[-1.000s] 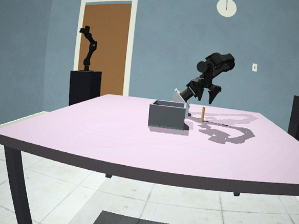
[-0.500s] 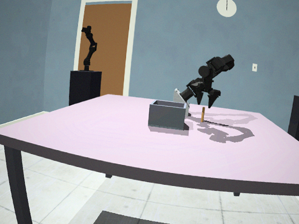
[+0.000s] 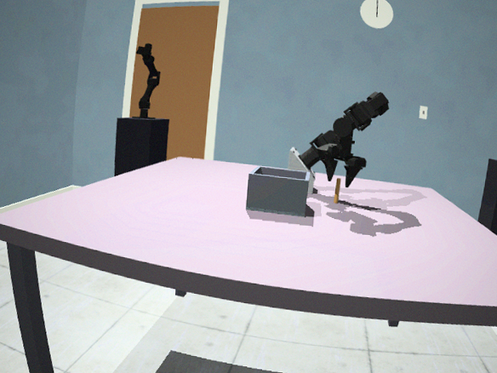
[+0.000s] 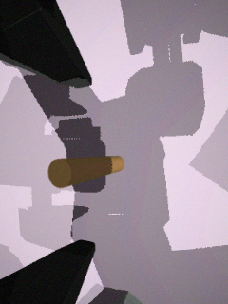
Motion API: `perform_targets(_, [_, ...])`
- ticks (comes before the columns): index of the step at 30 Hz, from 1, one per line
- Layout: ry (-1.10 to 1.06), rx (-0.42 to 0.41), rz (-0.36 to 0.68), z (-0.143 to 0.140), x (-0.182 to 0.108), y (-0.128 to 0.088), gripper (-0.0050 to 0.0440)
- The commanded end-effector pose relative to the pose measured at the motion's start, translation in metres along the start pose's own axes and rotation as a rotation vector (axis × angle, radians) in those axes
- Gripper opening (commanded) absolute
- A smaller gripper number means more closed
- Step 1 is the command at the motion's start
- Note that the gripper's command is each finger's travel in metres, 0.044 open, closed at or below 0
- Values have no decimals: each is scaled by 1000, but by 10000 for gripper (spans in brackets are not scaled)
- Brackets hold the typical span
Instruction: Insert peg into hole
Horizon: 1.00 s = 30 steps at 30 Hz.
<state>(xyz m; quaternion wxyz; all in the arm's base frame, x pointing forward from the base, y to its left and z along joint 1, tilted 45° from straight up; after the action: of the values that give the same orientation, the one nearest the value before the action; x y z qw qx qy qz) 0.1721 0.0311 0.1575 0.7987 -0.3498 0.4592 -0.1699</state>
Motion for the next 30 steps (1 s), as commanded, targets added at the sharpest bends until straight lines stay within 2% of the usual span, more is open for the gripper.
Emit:
perform_targets(1, [5, -2, 6, -2, -1, 7, 440])
perform_targets(11, [4, 0, 11, -3, -2, 21, 440])
perform_targets(14, [4, 0, 11, -3, -2, 21, 368])
perform_targets(16, [4, 0, 11, -3, -2, 21, 368])
perform_targets(26, [4, 0, 11, -3, -2, 21, 128])
perform_targets(30, [4, 0, 11, -3, -2, 21, 115])
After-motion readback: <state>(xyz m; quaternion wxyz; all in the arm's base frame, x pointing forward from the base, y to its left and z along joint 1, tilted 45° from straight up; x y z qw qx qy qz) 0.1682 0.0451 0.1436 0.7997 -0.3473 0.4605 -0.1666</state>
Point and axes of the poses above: the point midway between the two fingers, 35 mm back from their tips, its own y axis out along the fingers, its own z axis across the jaws, x = y × z, the point moved 10 cm from there along -y, back along the fingers, and after that the axes turned 8 degrees about y, right-handed, at the moved point
